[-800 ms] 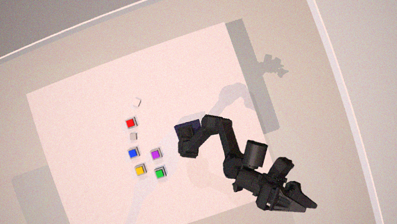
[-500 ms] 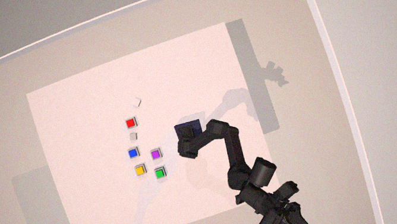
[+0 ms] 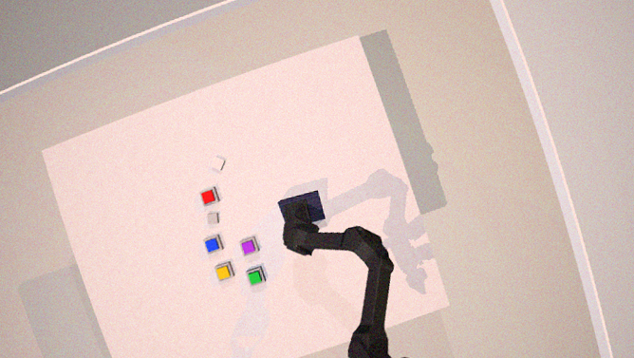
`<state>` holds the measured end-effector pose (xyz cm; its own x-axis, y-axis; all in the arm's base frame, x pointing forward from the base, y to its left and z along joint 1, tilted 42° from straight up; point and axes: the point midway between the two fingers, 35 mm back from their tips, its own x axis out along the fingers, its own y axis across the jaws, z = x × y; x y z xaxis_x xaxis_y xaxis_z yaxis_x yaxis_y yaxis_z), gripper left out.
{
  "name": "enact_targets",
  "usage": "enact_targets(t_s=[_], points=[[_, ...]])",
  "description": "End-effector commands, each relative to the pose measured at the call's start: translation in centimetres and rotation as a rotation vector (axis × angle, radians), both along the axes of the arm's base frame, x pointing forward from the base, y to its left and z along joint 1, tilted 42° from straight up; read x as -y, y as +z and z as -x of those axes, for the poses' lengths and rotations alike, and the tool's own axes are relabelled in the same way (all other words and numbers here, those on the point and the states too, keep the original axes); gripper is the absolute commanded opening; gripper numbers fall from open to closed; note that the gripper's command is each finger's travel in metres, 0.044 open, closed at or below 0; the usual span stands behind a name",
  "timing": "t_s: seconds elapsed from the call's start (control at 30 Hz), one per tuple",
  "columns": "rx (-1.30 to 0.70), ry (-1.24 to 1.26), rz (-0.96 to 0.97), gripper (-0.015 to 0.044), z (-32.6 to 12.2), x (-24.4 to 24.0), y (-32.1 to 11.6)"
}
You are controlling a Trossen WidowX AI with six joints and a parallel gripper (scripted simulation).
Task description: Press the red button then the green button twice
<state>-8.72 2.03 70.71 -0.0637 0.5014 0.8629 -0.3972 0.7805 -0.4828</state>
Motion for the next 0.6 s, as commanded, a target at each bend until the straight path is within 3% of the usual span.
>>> enact_targets(t_s=[0.0,0.3,0.57], points=[[-0.127,-0.103,0.1,0.04,-6.3,-4.3,-0.7],[-0.429,-0.321,0.307,0.04,-21.0,-10.2,-5.1],[-0.731,-0.492,0.476,0.04,-33.8,-10.8,-12.5]])
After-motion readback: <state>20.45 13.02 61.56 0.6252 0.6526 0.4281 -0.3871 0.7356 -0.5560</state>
